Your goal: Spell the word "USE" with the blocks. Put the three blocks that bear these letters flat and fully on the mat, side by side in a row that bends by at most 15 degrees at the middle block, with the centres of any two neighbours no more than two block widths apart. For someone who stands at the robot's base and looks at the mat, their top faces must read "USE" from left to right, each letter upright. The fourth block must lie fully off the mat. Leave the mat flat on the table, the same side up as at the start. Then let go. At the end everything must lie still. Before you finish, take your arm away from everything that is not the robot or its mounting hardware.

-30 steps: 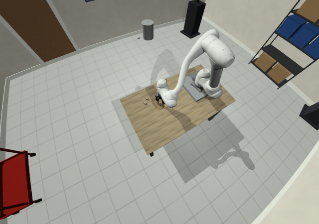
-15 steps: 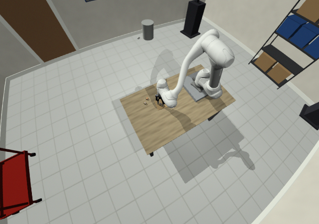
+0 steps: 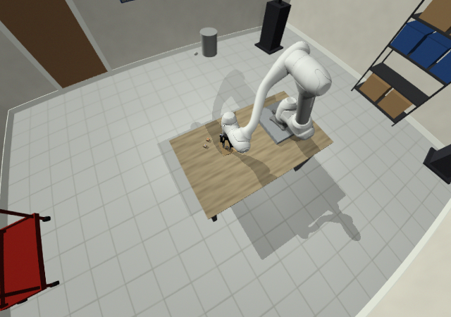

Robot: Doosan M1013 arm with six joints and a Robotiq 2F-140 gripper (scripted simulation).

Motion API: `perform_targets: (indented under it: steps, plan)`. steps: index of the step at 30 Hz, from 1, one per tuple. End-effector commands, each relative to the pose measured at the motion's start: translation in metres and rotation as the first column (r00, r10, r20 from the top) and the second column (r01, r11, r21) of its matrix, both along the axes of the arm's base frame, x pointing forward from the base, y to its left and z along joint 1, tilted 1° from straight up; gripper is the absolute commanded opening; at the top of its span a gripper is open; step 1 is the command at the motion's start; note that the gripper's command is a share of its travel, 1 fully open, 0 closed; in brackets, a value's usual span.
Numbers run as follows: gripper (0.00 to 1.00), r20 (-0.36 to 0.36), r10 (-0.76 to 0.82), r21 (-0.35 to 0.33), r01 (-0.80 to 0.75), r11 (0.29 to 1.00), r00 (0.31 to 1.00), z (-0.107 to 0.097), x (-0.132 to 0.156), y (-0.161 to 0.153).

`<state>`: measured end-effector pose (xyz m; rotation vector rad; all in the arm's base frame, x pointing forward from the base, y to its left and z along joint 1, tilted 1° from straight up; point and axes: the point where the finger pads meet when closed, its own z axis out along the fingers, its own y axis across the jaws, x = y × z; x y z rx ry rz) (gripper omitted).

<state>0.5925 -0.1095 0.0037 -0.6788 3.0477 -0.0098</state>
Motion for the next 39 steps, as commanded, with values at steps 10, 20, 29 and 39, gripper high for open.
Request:
perform_targets:
  steps: [10, 20, 29, 39]
  plan:
    - [0.25, -0.001, 0.002, 0.000, -0.002, 1.000, 1.000, -0.0030, -0.0029, -0.0011]
    - [0.25, -0.001, 0.002, 0.000, -0.002, 1.000, 1.000, -0.0030, -0.0029, -0.0011]
    - [0.13, -0.001, 0.002, 0.000, -0.002, 1.000, 1.000, -0.0030, -0.0029, -0.0011]
    - [0.13, -0.001, 0.002, 0.000, -0.002, 1.000, 1.000, -0.0030, -0.0029, -0.0011]
